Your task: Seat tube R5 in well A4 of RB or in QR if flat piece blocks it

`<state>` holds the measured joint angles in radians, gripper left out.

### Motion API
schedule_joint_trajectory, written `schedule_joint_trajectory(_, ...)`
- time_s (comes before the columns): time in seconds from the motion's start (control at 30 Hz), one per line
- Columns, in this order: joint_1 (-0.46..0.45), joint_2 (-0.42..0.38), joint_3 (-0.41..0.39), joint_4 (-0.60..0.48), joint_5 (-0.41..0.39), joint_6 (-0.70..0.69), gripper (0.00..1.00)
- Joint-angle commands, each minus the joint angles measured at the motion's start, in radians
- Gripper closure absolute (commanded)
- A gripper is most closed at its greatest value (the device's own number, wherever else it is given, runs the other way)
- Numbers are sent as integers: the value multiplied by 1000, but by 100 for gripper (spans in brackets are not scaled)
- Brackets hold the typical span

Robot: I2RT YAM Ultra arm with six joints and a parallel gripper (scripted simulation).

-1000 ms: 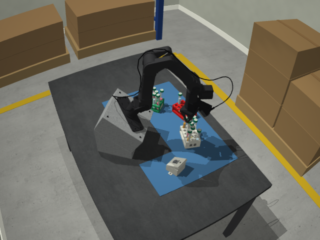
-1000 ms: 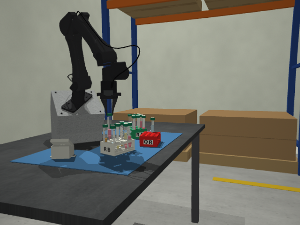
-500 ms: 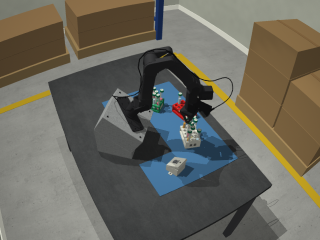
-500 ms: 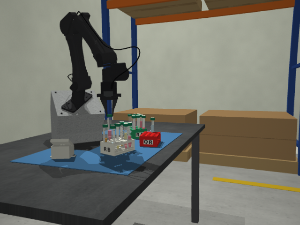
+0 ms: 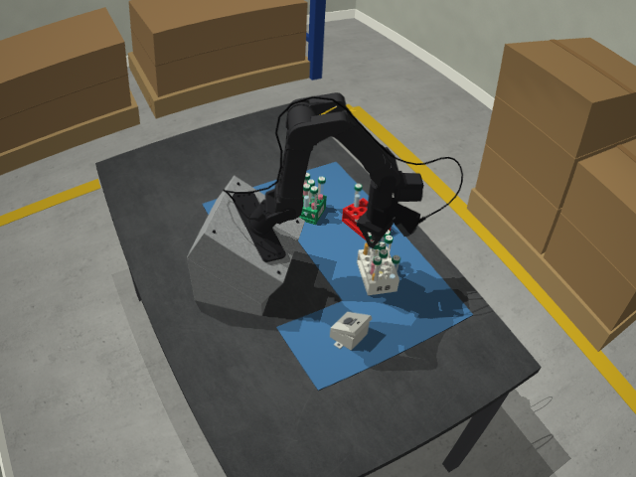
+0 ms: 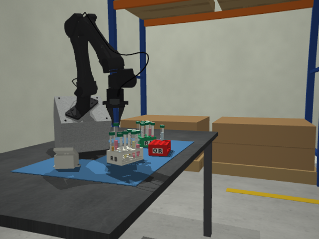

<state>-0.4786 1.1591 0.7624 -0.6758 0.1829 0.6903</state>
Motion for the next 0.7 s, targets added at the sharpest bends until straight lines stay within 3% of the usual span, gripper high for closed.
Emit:
schedule_joint_trajectory(0.0,-11,18,24,29,0,-13,100)
schedule_joint_trajectory(0.23,-16,24,-18,45,-4,-18,100)
schedule_joint_trajectory(0.5,-21,35,-20,59,-6,-21,100)
schedule_joint_trajectory(0.53,-21,26,11,62,1,-22,100)
schedule_joint_trajectory(0.67,-21,45,-15,72,-3,-24,100)
